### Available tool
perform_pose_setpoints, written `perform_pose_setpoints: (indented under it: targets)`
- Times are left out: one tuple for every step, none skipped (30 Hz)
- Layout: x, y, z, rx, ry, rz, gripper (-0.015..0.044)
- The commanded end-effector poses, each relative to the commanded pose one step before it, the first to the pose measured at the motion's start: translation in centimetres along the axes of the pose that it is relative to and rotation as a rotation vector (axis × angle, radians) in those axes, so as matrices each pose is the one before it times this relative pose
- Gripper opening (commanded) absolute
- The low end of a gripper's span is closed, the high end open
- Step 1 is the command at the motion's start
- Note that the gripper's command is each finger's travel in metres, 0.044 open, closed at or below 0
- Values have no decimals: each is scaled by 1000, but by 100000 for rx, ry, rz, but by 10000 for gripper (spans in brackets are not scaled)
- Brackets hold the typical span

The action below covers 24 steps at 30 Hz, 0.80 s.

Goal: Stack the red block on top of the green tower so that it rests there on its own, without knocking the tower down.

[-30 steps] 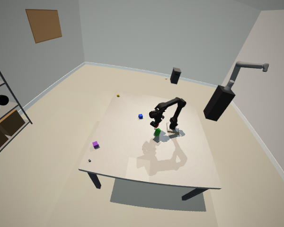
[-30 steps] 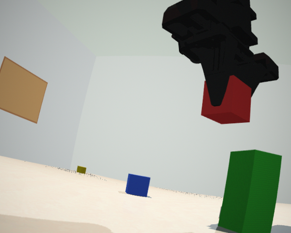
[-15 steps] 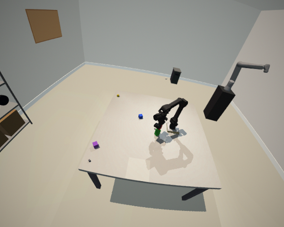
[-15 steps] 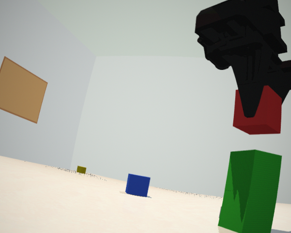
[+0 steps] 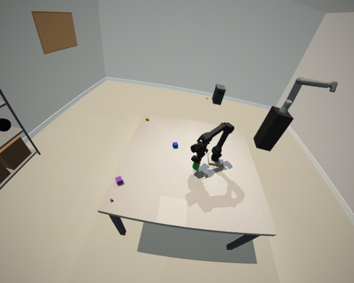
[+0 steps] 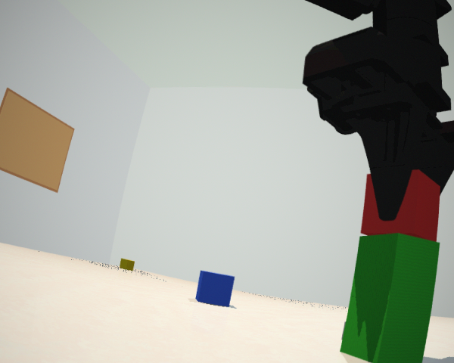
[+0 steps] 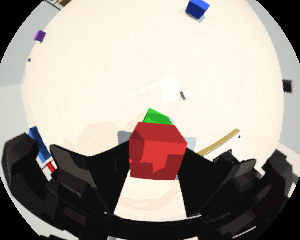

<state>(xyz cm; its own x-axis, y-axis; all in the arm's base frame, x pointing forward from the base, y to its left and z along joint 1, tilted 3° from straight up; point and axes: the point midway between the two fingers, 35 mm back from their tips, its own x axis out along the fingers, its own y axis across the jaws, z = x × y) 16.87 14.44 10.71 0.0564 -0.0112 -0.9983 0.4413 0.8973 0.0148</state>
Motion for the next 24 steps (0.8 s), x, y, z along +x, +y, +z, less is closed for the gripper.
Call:
perform_pose_setpoints:
  targets:
    - [94, -6, 41, 101, -179, -128, 0]
    - [-10, 0, 0, 0, 0, 0, 0]
    - [0, 0, 0, 0, 0, 0, 0]
    - [0, 0, 0, 0, 0, 0, 0]
    - [0, 0, 0, 0, 0, 0, 0]
    - [0, 0, 0, 0, 0, 0, 0]
    - [17, 0, 0, 0, 0, 0, 0]
    - [12, 0, 0, 0, 0, 0, 0]
    - [12, 0, 0, 0, 0, 0, 0]
    - [12, 0, 0, 0, 0, 0, 0]
    - [12, 0, 0, 0, 0, 0, 0]
    - [12, 0, 0, 0, 0, 0, 0]
    - [12, 0, 0, 0, 0, 0, 0]
    - [0, 0, 0, 0, 0, 0, 0]
    - [0, 0, 0, 0, 0, 0, 0]
    - [0, 0, 0, 0, 0, 0, 0]
    - [0, 0, 0, 0, 0, 0, 0]
    - [0, 0, 0, 0, 0, 0, 0]
    - [0, 0, 0, 0, 0, 0, 0]
    - [0, 0, 0, 0, 0, 0, 0]
    - [-61, 6, 0, 0, 0, 1, 0]
    - [-127, 11, -1, 0, 1, 1, 0]
    - [-175, 14, -1, 0, 1, 2, 0]
    - [299, -46, -46, -78, 212, 28, 26]
